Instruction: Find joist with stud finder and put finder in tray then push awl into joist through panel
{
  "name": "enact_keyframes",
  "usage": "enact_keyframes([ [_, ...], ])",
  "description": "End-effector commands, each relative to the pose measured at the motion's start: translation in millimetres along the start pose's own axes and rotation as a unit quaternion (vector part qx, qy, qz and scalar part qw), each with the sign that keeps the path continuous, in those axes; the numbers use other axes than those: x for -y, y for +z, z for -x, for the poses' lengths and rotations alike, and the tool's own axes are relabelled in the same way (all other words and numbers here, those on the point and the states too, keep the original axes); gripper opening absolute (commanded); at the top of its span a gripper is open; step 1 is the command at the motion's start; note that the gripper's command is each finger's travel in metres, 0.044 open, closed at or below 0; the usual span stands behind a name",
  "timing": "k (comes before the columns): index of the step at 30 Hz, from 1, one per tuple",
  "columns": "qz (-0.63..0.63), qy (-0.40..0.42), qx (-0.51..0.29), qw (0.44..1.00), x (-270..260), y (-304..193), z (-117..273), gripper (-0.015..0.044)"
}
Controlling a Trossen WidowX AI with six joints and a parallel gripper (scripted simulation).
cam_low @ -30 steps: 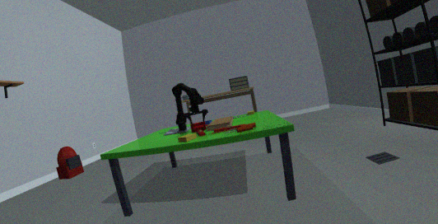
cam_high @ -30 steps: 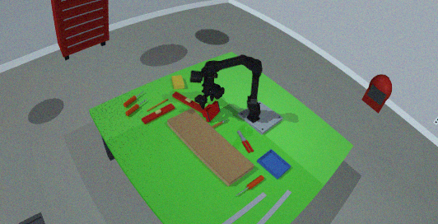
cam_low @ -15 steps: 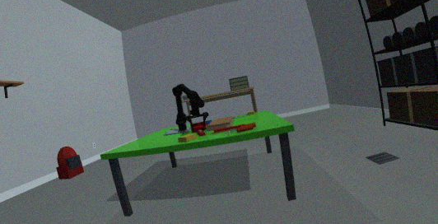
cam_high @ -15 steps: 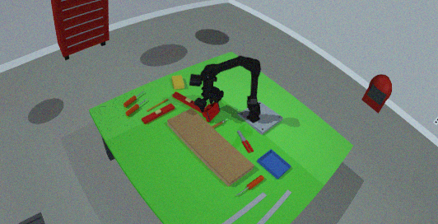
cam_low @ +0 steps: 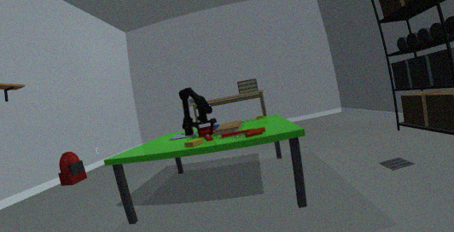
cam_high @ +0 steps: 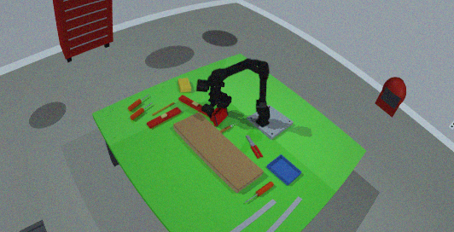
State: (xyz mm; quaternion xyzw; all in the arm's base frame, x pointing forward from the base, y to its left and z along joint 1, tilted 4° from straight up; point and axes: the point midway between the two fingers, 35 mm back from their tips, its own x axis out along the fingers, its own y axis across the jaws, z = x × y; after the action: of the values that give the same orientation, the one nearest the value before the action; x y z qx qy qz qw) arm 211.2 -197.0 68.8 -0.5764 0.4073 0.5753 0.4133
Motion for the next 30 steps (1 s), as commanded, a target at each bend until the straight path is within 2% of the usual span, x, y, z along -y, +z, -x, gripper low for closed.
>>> enact_keyframes([
  [1, 0.003, 0.003, -0.001, 1.0, -1, 0, -2, 0.0387],
  [8, 0.003, 0.003, -0.001, 1.0, -1, 0, -2, 0.034],
  [21, 0.003, 0.003, -0.001, 1.0, 0, 0, 17, 0.0],
  [30, 0.003, 0.003, -0.001, 1.0, 0, 2, 33, 0.0],
])
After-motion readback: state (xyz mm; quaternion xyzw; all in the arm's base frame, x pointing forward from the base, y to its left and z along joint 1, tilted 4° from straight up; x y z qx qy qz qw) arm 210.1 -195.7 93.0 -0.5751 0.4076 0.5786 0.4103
